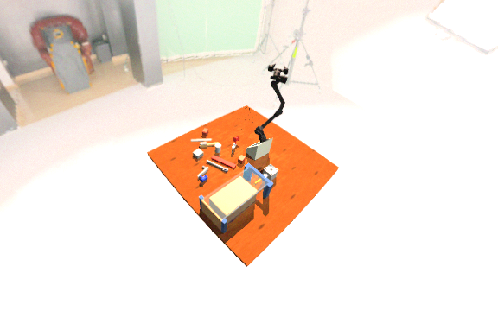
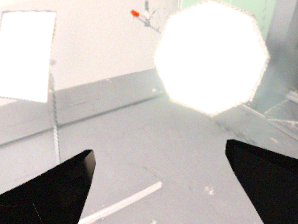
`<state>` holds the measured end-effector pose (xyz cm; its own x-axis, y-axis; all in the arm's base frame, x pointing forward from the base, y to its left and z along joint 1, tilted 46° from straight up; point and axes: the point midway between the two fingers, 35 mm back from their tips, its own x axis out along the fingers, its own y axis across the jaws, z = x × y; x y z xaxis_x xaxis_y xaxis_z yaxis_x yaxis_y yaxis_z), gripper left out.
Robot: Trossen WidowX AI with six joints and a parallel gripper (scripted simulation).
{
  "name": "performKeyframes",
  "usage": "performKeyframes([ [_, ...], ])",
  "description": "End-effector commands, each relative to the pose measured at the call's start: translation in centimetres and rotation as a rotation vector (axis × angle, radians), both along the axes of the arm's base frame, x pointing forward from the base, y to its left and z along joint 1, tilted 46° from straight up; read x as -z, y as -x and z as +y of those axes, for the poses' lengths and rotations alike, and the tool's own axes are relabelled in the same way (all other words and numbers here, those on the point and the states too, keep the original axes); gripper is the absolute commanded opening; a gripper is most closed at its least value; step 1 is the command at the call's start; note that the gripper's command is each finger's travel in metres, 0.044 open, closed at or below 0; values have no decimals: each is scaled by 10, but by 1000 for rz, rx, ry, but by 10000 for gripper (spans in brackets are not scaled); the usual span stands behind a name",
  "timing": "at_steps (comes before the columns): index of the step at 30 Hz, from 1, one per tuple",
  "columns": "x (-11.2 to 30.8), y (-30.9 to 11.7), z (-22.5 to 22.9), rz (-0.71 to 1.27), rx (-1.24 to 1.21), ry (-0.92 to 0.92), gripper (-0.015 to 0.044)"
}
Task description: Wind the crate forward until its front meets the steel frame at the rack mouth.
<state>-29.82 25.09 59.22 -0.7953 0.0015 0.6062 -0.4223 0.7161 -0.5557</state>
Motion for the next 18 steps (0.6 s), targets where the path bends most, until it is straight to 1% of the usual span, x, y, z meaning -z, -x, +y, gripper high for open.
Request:
performKeyframes([
  [1,-1,0,-1,3,0,-5,426],
  [2,-3,-2,-5,10,2,-21,440],
  [5,-19,-13,-32,67,12,-127,440],
  [12,-62,-68,-133,309,63,-502,440],
  [18,-76,-129,-219,567,133,-805,440],
])
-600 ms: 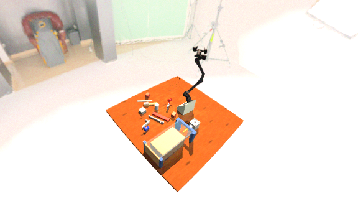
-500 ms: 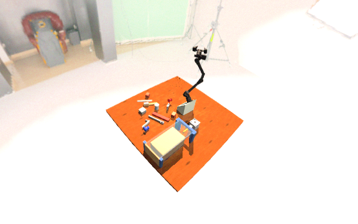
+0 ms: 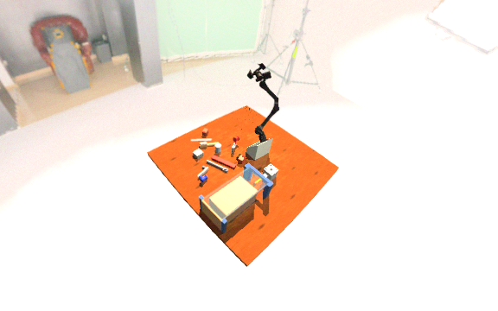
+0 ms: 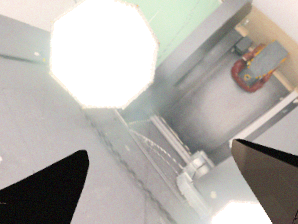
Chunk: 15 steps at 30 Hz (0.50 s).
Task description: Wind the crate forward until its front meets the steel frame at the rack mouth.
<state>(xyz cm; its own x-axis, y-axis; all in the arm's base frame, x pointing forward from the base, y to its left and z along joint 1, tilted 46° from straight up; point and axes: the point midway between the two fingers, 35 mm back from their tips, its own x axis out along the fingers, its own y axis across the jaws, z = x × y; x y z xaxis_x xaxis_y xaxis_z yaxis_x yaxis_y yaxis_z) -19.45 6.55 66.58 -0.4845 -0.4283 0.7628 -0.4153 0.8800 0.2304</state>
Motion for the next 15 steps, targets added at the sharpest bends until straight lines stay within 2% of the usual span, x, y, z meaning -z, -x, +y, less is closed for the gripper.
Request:
performKeyframes([
  [1,-3,-36,-47,158,29,-166,440],
  [8,13,-122,-134,540,95,-462,440],
  [15,58,-215,-201,990,170,-676,440],
])
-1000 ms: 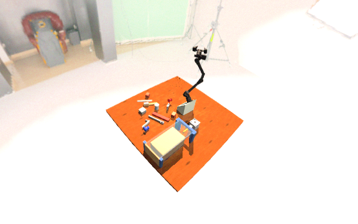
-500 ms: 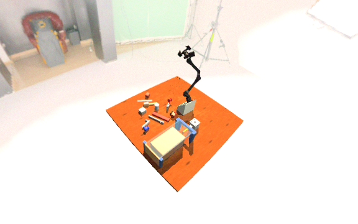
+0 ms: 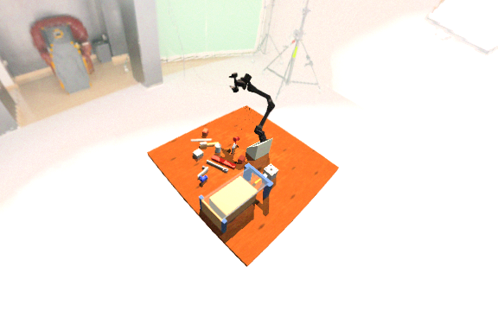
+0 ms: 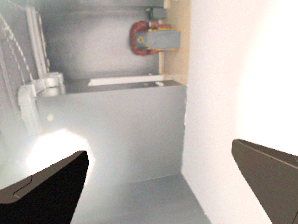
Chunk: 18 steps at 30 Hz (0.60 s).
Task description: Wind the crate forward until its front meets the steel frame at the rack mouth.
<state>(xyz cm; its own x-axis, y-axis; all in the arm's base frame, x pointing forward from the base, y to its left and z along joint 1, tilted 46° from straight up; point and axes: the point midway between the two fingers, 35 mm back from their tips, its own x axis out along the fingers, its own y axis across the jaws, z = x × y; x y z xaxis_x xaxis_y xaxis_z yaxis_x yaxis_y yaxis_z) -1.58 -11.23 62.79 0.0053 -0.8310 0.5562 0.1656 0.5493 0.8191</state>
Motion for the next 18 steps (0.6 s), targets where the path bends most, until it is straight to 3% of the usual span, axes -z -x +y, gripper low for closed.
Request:
performKeyframes([
  [1,28,-49,-30,240,3,-101,440],
  [8,66,-98,-53,513,2,-189,440],
  [18,198,-199,-78,1337,-34,-336,440],
])
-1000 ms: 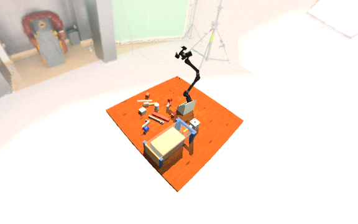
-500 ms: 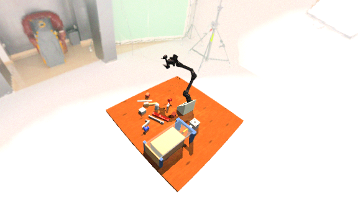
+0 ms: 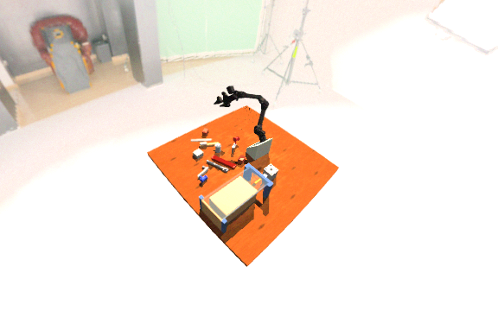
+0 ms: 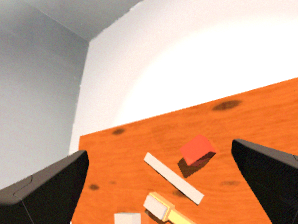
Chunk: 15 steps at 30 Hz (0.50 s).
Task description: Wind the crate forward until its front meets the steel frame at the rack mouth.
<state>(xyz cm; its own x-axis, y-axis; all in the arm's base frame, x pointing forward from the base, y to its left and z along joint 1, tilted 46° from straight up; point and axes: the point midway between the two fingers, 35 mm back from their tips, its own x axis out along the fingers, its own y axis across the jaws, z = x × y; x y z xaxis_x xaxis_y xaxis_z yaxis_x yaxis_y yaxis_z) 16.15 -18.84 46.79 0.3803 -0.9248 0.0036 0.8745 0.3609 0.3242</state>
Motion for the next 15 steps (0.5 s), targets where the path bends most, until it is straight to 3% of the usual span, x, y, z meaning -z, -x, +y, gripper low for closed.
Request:
performKeyframes([
  [1,53,-29,-2,311,-46,-47,440],
  [8,160,-57,14,969,-203,-98,440],
  [15,264,-38,48,1780,-474,-89,440],
])
